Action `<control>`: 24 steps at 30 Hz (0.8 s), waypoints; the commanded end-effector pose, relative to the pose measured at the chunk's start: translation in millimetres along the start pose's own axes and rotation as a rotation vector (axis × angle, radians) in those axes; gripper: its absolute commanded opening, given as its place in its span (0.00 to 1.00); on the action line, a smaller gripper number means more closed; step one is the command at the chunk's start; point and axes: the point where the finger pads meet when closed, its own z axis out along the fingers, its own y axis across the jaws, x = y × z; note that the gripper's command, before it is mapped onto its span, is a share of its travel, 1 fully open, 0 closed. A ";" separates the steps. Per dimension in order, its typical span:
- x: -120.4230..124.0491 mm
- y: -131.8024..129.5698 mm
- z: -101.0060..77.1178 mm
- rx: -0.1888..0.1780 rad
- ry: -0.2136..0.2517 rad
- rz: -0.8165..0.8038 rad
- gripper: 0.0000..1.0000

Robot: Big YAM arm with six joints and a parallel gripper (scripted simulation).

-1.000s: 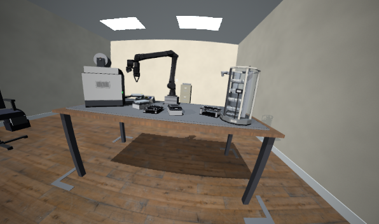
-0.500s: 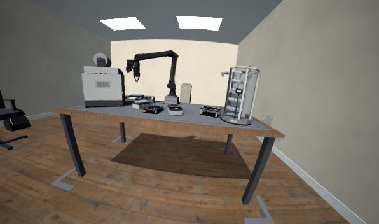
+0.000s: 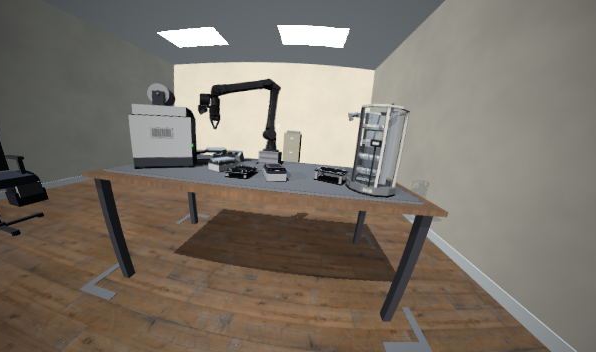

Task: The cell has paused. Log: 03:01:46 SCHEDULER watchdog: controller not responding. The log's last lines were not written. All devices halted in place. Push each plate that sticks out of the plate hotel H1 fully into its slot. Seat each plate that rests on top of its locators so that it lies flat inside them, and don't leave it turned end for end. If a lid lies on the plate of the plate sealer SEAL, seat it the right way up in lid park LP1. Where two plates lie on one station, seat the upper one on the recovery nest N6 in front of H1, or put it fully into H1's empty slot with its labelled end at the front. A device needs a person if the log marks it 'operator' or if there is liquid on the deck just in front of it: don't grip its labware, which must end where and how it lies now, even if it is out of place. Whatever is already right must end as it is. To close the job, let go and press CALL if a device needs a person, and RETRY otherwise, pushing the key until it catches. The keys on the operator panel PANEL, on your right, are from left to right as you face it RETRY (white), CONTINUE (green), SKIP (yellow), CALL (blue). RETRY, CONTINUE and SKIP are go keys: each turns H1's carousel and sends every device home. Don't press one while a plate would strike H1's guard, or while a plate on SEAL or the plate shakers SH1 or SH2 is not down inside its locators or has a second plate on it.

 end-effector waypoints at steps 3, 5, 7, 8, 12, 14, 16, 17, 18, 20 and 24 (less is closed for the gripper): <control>7.1 0.9 -4.0 0.001 0.006 0.009 1.00; 7.1 0.9 -4.0 0.001 0.006 0.009 1.00; 7.1 0.9 -4.0 0.001 0.006 0.009 1.00; 7.1 0.9 -4.0 0.001 0.006 0.009 1.00; 7.1 0.9 -4.0 0.001 0.006 0.009 1.00; 1.1 1.0 8.9 0.001 0.002 0.009 1.00; 1.5 -1.3 22.4 0.001 0.011 0.009 1.00; 1.8 -2.6 27.5 0.001 0.011 0.009 1.00; 2.0 -3.9 32.6 0.001 0.011 0.009 1.00; 2.4 -4.2 42.7 0.001 0.011 0.004 1.00; 2.7 -4.3 52.7 0.001 0.011 0.002 1.00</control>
